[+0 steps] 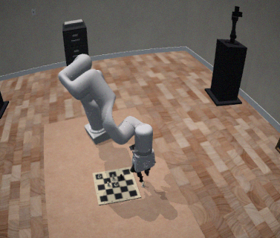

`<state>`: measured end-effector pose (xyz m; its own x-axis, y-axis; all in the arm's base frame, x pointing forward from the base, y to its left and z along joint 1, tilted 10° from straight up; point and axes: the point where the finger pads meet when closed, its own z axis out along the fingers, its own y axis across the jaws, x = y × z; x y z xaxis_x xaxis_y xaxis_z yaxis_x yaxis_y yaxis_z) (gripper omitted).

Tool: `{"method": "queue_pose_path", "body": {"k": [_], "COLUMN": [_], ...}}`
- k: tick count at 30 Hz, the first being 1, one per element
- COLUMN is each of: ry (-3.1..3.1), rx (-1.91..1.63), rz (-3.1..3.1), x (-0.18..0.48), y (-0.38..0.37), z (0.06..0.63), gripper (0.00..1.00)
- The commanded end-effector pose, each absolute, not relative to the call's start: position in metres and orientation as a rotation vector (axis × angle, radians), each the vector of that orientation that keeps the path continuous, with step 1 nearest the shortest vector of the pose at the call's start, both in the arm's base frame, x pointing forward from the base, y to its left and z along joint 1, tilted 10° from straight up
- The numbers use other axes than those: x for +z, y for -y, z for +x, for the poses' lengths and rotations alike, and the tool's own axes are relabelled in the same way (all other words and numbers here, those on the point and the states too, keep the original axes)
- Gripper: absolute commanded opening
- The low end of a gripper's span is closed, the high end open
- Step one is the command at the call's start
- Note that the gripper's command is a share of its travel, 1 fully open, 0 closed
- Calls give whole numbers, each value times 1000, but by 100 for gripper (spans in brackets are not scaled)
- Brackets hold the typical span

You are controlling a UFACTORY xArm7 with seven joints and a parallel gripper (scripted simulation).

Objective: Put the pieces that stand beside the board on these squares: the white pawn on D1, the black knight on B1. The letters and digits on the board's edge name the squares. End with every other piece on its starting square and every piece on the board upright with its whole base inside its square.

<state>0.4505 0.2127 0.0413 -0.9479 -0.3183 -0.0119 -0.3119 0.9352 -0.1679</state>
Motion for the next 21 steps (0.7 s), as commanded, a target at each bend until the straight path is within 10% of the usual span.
{"method": "queue_pose_path", "body": {"k": [1, 21], "ry": [-3048, -3048], "rx": [-253, -253], "rz": [-497, -497], "x": [43, 32], "y": [-214, -212], "z": [452, 452], "gripper": [34, 34]}}
